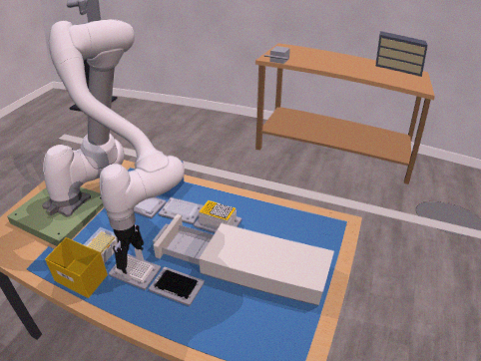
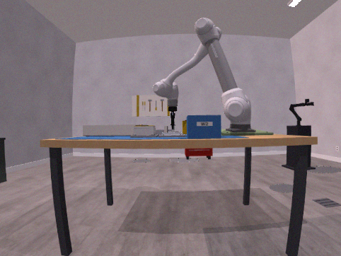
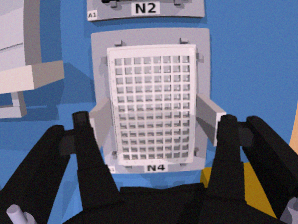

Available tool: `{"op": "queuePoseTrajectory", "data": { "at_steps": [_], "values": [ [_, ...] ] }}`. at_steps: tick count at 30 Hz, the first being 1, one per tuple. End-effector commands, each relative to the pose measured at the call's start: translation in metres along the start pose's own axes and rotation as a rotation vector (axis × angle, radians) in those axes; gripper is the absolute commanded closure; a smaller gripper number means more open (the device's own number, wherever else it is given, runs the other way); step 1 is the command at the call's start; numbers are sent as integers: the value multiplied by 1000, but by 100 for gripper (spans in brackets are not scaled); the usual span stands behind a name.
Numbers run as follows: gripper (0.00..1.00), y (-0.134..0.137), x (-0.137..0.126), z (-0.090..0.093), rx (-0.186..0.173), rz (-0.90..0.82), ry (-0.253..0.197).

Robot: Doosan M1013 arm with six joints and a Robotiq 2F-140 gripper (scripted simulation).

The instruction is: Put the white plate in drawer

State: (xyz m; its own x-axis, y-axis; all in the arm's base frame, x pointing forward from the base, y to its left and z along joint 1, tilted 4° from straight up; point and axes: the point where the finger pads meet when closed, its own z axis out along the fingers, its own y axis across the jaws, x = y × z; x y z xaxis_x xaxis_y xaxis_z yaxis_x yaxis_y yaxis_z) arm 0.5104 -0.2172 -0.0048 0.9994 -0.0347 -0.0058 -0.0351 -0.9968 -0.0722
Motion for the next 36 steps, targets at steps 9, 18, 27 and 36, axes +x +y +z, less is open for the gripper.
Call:
{"op": "queuePoseTrajectory", "data": {
  "at_steps": [9, 18, 27, 36],
  "values": [
    [44, 0, 0, 0, 0, 0, 0],
    [100, 0, 0, 0, 0, 0, 0],
    [100, 0, 0, 0, 0, 0, 0],
    [100, 0, 0, 0, 0, 0, 0]
  ]
}}
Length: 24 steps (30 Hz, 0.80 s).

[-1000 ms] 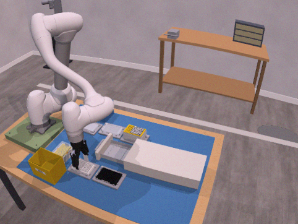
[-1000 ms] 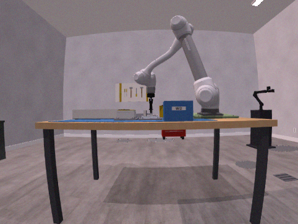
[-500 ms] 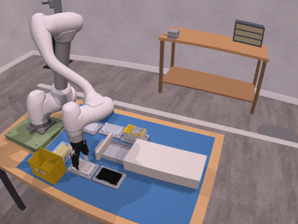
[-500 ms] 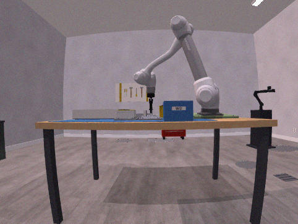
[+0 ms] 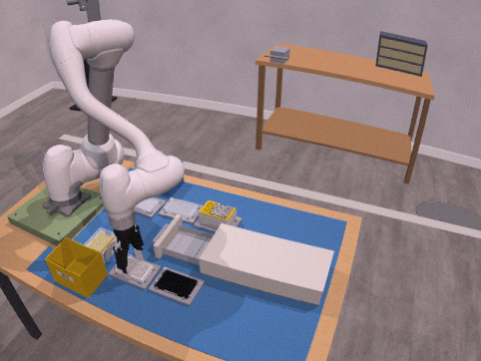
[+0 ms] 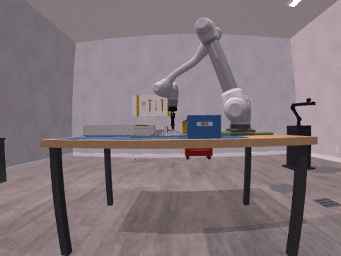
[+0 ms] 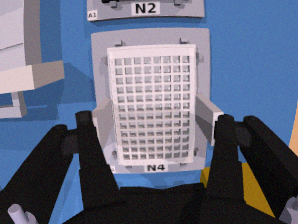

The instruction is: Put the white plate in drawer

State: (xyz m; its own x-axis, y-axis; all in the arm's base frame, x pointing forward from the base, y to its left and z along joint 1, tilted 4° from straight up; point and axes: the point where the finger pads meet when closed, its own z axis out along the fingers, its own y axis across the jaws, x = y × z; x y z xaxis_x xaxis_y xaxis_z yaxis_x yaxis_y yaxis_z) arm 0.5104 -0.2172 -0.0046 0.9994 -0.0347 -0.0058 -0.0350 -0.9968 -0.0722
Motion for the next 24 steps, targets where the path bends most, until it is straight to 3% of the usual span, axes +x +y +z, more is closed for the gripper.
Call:
{"op": "queuePoseTrajectory", "data": {
  "at_steps": [1, 24],
  "values": [
    [100, 0, 0, 0, 0, 0, 0],
    [100, 0, 0, -6, 0, 0, 0]
  ]
}}
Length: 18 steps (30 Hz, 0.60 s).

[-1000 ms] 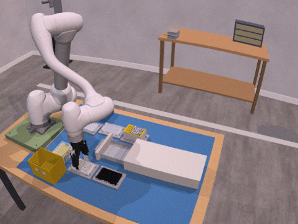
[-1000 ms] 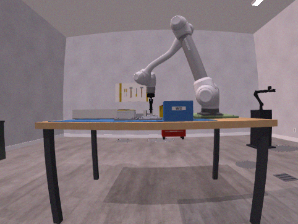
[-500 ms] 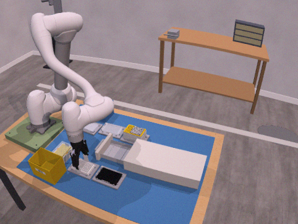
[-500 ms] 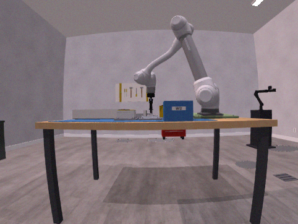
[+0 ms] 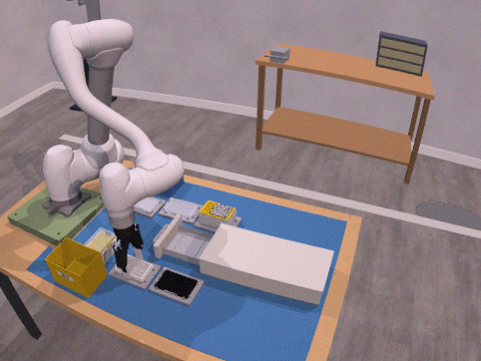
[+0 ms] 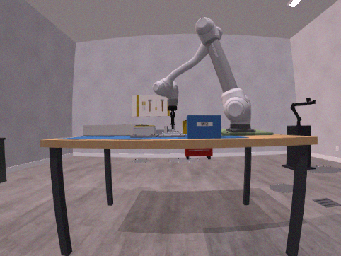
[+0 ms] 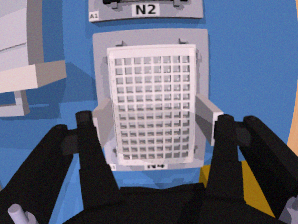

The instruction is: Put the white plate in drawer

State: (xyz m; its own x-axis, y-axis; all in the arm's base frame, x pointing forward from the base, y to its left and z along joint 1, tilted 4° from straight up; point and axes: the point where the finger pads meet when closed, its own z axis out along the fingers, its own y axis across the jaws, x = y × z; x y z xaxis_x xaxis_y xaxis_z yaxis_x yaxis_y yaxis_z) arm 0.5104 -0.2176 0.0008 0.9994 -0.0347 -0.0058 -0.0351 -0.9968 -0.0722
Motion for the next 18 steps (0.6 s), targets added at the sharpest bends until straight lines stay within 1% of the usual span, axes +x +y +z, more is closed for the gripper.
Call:
{"op": "queuePoseTrajectory", "data": {
  "at_steps": [1, 12, 18],
  "values": [
    [100, 0, 0, -1, 0, 0, 0],
    [100, 0, 0, -4, 0, 0, 0],
    [100, 0, 0, -10, 0, 0, 0]
  ]
}}
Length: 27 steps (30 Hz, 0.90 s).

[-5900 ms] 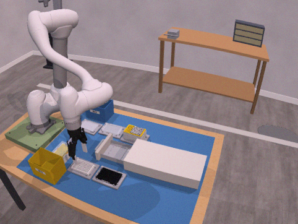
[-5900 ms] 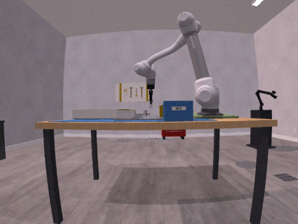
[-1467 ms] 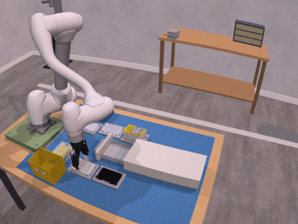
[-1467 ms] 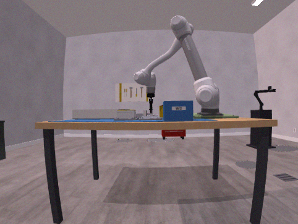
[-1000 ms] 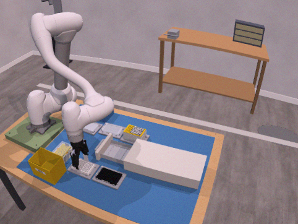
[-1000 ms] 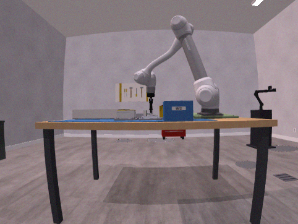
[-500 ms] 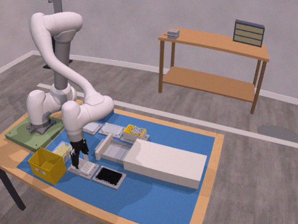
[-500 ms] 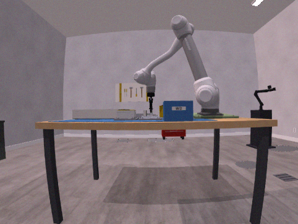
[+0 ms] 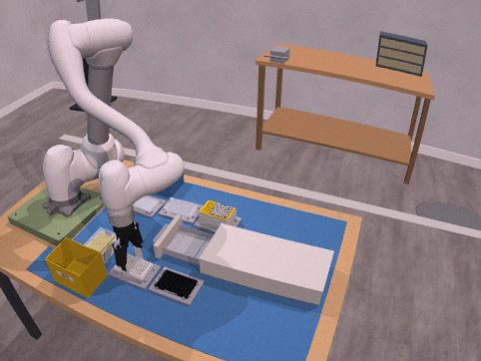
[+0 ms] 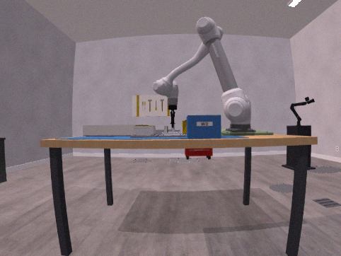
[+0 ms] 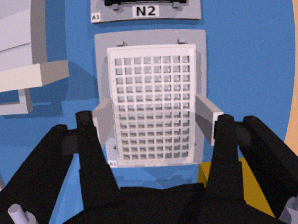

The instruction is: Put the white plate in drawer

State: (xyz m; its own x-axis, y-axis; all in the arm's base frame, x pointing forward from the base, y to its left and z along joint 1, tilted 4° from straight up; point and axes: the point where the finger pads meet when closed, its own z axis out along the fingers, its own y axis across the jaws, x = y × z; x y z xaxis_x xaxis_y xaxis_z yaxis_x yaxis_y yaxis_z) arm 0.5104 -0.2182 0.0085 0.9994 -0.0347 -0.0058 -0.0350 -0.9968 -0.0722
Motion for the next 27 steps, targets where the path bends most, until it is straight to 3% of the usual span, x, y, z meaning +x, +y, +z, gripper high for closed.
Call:
{"op": "queuePoseTrajectory", "data": {
  "at_steps": [1, 27],
  "values": [
    [100, 0, 0, -3, 0, 0, 0],
    [100, 0, 0, -35, 0, 0, 0]
  ]
}}
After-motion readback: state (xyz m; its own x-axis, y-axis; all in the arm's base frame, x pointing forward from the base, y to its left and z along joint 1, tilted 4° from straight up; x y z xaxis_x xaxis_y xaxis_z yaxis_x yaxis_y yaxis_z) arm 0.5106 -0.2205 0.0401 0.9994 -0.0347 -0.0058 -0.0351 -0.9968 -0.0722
